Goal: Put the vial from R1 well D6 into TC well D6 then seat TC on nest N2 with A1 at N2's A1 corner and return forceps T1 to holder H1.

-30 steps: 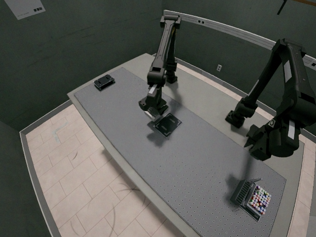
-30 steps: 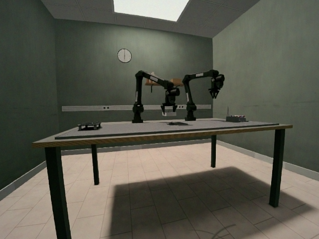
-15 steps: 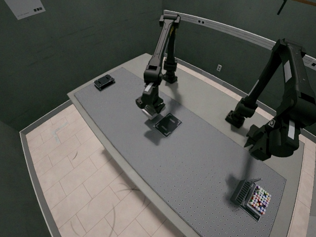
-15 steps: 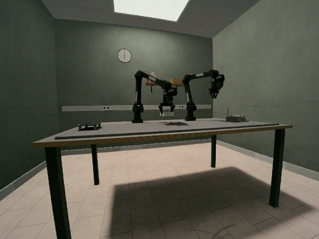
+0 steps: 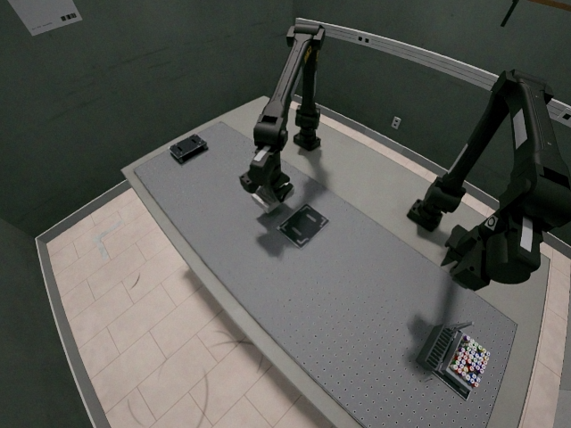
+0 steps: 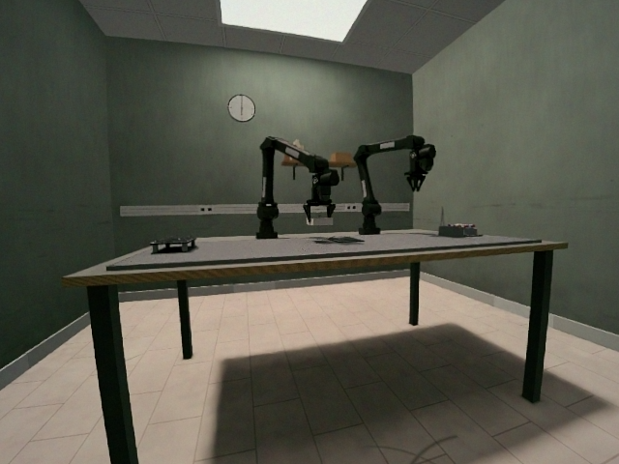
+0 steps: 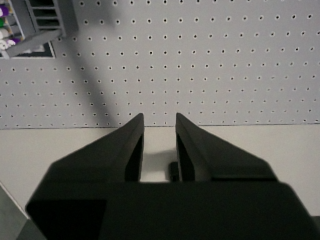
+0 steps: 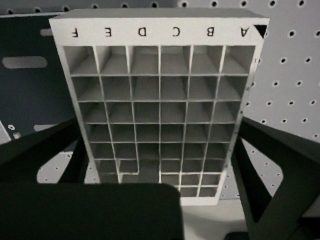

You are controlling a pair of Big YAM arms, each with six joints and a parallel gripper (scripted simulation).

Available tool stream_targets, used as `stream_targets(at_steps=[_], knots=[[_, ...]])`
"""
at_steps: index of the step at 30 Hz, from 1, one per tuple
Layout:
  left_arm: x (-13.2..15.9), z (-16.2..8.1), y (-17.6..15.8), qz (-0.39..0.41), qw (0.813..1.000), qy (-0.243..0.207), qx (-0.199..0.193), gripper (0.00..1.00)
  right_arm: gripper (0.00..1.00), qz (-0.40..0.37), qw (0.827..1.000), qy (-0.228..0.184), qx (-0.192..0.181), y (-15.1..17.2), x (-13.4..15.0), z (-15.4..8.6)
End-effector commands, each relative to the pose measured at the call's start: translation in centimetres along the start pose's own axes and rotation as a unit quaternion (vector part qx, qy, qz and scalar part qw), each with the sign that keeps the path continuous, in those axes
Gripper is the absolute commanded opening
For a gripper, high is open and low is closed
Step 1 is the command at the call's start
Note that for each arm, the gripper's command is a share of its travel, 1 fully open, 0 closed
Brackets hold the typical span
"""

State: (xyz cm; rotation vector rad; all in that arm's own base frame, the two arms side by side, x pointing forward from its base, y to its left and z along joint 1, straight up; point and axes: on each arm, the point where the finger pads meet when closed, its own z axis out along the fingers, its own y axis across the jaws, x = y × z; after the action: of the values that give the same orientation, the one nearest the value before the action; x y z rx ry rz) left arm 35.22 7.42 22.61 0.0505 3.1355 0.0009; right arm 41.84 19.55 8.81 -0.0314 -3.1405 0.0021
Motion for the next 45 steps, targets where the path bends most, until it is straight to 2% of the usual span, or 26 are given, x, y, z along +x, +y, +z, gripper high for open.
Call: stream_targets(at_steps=[1, 9, 12, 14, 26, 29, 31, 45], knots=[[-0.8, -1.2, 0.3, -0.008, 1.000, -0.015, -0.004, 0.24, 0.00, -0.001, 1.000, -0.015, -0.008, -0.9, -0.6, -1.2], [-0.8, -1.2, 0.3, -0.008, 1.000, -0.015, -0.004, 0.24, 0.00, -0.001, 1.000, -0.016, -0.008, -2.2, -0.8, -1.1], [-0.8, -1.2, 0.3, -0.008, 1.000, -0.015, -0.004, 0.24, 0.00, -0.009, 1.000, -0.022, -0.011, -1.5, -1.1, -1.8], [-0.8, -1.2, 0.3, -0.008, 1.000, -0.015, -0.004, 0.24, 0.00, -0.001, 1.000, -0.015, -0.007, -2.8, -0.8, -1.1], [-0.8, -1.2, 0.3, -0.008, 1.000, -0.015, -0.004, 0.24, 0.00, -0.001, 1.000, -0.015, -0.007, -4.8, -1.0, -1.1], [-0.8, -1.2, 0.3, -0.008, 1.000, -0.015, -0.004, 0.24, 0.00, -0.009, 1.000, -0.023, -0.009, -4.0, -1.4, -1.7], [-0.8, -1.2, 0.3, -0.008, 1.000, -0.015, -0.004, 0.24, 0.00, -0.001, 1.000, -0.016, -0.007, -5.3, -1.1, -1.1], [-0.8, -1.2, 0.3, -0.008, 1.000, -0.015, -0.004, 0.24, 0.00, -0.001, 1.000, -0.015, -0.006, -7.3, -1.3, -1.1]])
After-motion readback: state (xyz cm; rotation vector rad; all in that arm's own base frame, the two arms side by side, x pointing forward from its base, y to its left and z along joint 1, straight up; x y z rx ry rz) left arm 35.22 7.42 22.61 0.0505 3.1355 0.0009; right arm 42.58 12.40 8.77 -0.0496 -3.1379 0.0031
